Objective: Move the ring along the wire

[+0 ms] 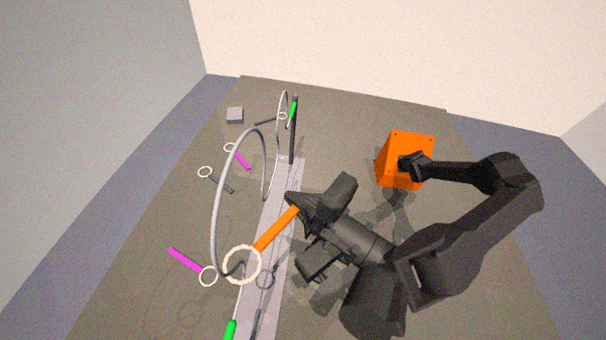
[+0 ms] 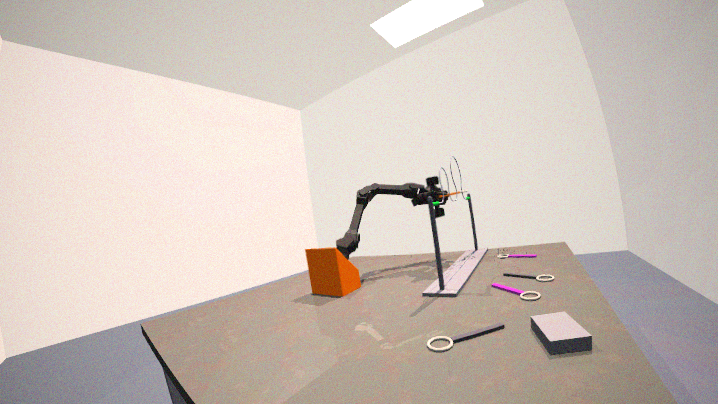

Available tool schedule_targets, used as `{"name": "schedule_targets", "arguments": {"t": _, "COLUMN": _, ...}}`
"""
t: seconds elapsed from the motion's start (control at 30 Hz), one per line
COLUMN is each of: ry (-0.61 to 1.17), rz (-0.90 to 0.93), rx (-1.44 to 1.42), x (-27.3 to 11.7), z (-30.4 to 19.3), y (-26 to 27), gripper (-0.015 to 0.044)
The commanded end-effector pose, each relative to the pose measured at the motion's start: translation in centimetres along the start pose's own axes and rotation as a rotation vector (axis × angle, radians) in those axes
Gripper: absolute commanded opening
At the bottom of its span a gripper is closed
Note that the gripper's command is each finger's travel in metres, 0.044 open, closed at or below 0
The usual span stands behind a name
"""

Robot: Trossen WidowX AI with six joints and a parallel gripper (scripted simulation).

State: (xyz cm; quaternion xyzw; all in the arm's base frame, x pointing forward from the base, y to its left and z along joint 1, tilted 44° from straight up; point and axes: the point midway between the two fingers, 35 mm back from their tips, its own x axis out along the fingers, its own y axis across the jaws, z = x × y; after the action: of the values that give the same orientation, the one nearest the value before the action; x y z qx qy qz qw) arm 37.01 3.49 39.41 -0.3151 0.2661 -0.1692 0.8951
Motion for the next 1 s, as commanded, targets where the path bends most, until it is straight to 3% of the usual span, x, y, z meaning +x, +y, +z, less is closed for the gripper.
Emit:
{"name": "schedule_targets", "arguments": {"t": 0.0, "ry": 0.0, "rz": -0.056, "rx": -0.09, "x": -0.1, "z": 0.1, "y": -1.7, "gripper": -0.015}}
{"name": "schedule_targets", "arguments": {"t": 0.97, "ry": -0.078, "rz": -0.264, "rx": -0.532, "x": -0.6, "z": 2.7, "y": -9.2, "gripper": -0.015}}
